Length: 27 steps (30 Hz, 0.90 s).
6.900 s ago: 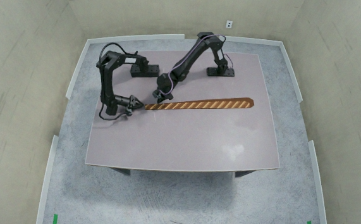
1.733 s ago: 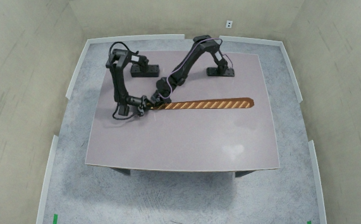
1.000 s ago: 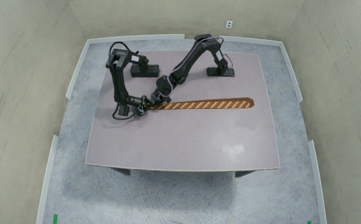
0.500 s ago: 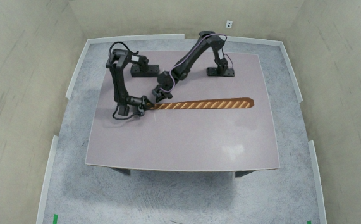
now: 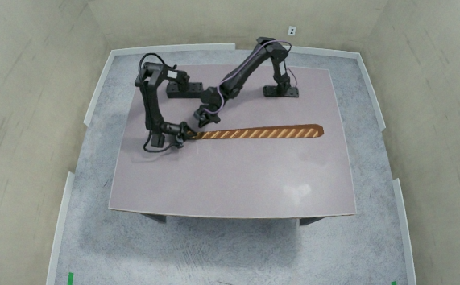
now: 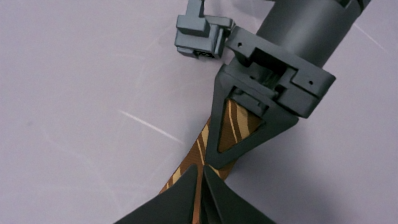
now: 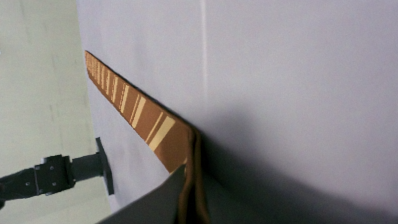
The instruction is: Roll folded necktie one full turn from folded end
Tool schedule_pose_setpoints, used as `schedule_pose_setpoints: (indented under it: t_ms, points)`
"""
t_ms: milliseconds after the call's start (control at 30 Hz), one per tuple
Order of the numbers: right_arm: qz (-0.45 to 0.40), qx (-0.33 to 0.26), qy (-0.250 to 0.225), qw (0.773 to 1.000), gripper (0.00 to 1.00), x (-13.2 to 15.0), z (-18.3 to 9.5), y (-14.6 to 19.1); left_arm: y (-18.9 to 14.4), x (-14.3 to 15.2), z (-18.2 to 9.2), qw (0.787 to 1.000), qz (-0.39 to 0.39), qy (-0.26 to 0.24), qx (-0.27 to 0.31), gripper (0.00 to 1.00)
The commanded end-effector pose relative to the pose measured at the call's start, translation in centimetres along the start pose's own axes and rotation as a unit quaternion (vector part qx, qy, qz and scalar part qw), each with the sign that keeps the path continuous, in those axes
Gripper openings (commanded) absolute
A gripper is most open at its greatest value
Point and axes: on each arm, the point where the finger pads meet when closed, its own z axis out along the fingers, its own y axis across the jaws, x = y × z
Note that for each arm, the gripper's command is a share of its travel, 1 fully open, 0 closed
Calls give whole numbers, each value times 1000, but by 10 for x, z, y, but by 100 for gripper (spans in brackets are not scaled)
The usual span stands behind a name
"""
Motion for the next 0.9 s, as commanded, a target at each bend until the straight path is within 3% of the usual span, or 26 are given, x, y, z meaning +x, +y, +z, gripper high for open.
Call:
schedule_pose_setpoints:
  t_ms: [0,200,500,567,867]
  points:
    - [-11,2,-4,1000,5,-2,-2,1,2,-19,-16,1000,-5,-13,3,4]
    - [-11,12,-4,1000,5,-2,-1,1,11,-19,-28,1000,-11,-23,-9,13]
    - [-11,62,-5,998,5,-2,-1,1,50,-21,-81,994,-40,-73,-66,27]
    - [-11,62,-5,998,5,-2,-1,1,50,-21,-81,994,-40,-73,-66,27]
    - [-11,144,-6,989,5,-2,-1,2,111,-23,-162,974,-83,-147,-152,42]
